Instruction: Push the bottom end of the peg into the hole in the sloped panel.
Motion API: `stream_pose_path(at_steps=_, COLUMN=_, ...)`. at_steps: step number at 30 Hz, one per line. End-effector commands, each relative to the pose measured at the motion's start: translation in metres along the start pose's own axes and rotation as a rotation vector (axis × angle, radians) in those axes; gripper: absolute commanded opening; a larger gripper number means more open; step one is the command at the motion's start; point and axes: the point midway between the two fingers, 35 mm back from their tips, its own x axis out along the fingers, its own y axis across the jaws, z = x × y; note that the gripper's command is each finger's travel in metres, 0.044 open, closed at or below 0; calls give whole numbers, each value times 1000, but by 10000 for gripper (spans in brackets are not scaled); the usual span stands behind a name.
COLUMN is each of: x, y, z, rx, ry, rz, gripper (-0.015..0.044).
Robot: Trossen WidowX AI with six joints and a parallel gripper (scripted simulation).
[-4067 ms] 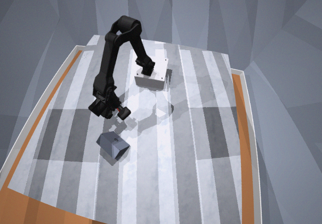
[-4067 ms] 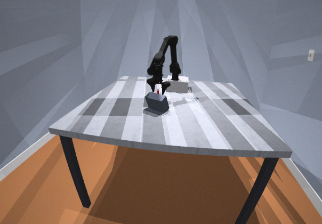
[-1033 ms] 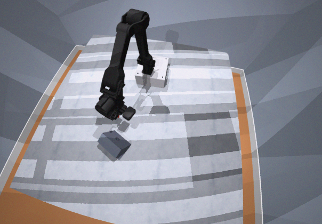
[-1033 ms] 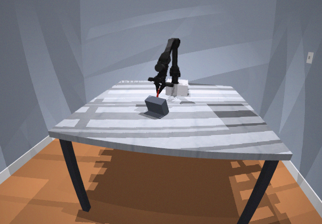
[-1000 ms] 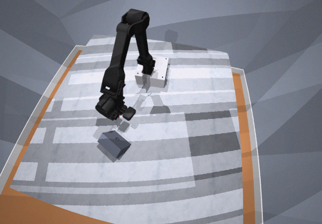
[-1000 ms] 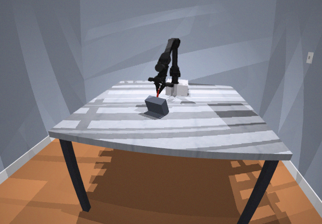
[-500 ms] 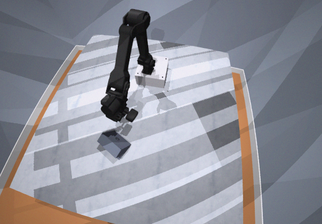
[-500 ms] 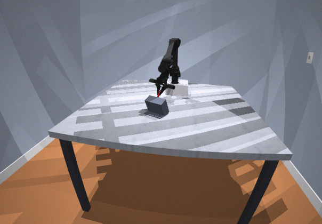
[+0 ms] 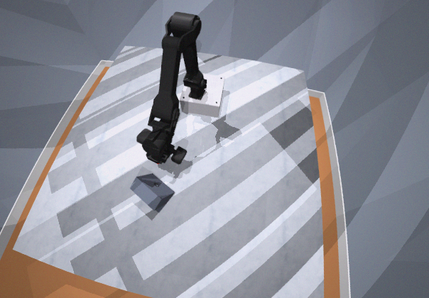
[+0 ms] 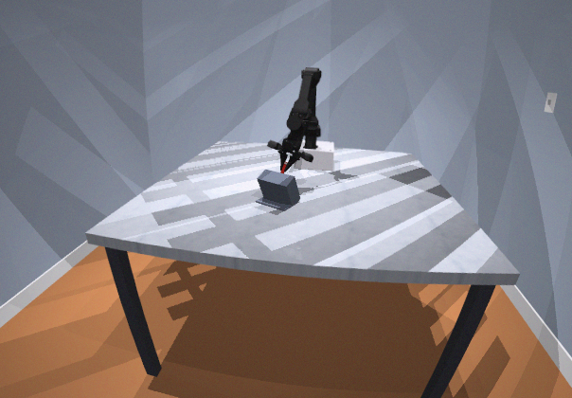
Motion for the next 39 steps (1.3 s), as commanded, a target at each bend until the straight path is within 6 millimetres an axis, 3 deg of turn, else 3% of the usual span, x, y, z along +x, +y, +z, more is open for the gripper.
stream_pose_path(at_steps=1, x=1, y=2, z=0, rx=-16, ry=-23, rz=-10, gripper=0)
stream_pose_path(at_steps=39, x=0, y=30, z=3, rx=-125, ry=-256, rz=-76, gripper=0)
